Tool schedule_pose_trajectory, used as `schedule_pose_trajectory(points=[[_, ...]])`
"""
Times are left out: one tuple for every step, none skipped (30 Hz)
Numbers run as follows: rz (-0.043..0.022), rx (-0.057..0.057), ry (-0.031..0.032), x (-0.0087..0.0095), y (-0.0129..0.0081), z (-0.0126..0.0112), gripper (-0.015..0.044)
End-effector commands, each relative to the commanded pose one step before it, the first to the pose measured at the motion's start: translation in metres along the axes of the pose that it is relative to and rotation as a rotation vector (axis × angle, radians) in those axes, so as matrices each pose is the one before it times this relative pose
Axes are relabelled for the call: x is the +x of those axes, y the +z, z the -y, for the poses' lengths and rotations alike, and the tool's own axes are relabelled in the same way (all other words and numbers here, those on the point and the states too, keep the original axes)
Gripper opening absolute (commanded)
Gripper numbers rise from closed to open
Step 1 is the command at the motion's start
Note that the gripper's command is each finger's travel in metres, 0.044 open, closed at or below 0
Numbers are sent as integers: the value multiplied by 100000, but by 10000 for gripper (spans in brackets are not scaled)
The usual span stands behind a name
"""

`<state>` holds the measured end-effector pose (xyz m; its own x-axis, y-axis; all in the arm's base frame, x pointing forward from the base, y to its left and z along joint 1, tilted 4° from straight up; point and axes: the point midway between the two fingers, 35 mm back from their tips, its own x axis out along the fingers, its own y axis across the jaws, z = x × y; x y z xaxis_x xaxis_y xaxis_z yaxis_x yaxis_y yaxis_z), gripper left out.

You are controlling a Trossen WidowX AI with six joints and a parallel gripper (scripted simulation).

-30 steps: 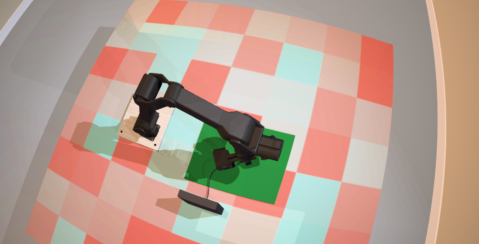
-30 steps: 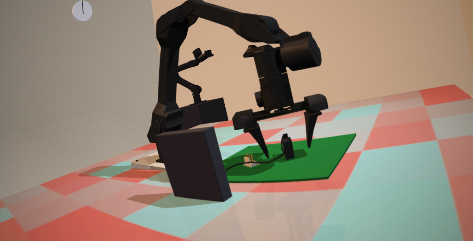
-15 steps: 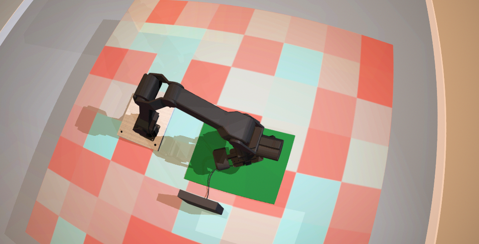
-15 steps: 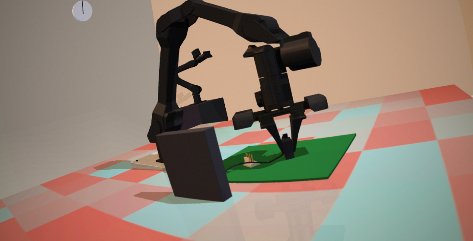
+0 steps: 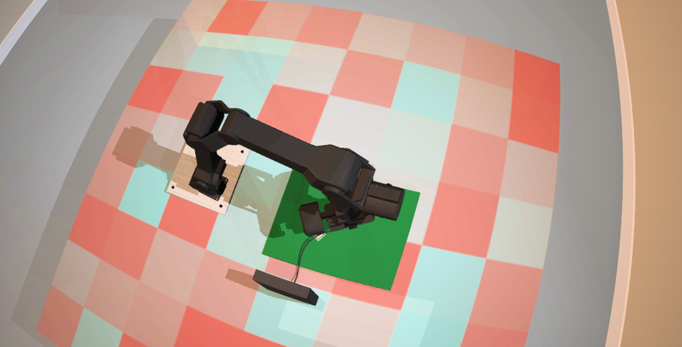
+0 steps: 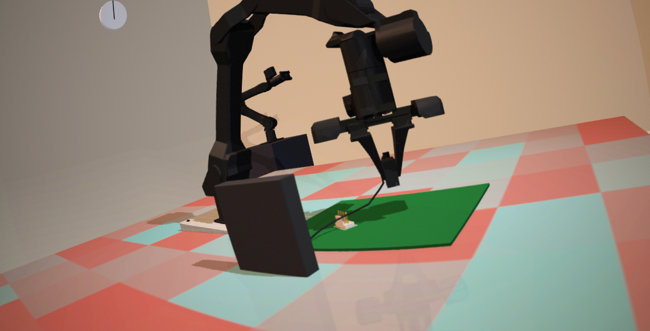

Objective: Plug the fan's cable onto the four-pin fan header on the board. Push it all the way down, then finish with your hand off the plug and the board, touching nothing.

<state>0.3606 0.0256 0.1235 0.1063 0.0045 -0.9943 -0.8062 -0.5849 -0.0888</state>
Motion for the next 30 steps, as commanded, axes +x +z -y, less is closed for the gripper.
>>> schedule_pose_trajectory(points=[[469,4350,221,-164,64,-168,0],[0,3457,9,-10,9,-107,0],[0,3457,9,-10,6,-108,0],[-1,3457,9,-10,2,-108,0],[-1,3457,9,-9,-1,-108,0],[-1,3457,9,-9,-5,-108,0],[-1,3457,8,-9,-8,-108,0],[-2,3457,8,-8,-11,-108,0],[-2,3457,8,-8,-15,-107,0],[-2,3457,8,-7,-18,-107,0],[-2,3457,8,-7,-22,-106,0],[-3,3457,8,-7,-25,-106,0],[-3,3457,8,-6,-28,-105,0],[-3,3457,8,-6,-32,-104,0],[-3,3457,8,-6,-35,-103,0],[-4,3457,8,-5,-38,-102,0],[-4,3457,7,-5,-41,-101,0],[-4,3457,7,-5,-45,-99,0],[-4,3457,7,-4,-48,-98,0],[-5,3457,7,-4,-51,-97,0],[-5,3457,7,-4,-54,-95,0],[-5,3457,7,-3,-57,-93,0],[-5,3457,7,-3,-60,-91,0],[-6,3457,6,-3,-63,-89,0],[-6,3457,6,-2,-66,-87,0],[-6,3457,6,-2,-69,-85,0],[-6,3457,6,-1,-71,-83,0],[-6,3457,6,-1,-74,-81,0],[-6,3457,5,-1,-77,-79,0],[-7,3457,5,0,-79,-76,0]])
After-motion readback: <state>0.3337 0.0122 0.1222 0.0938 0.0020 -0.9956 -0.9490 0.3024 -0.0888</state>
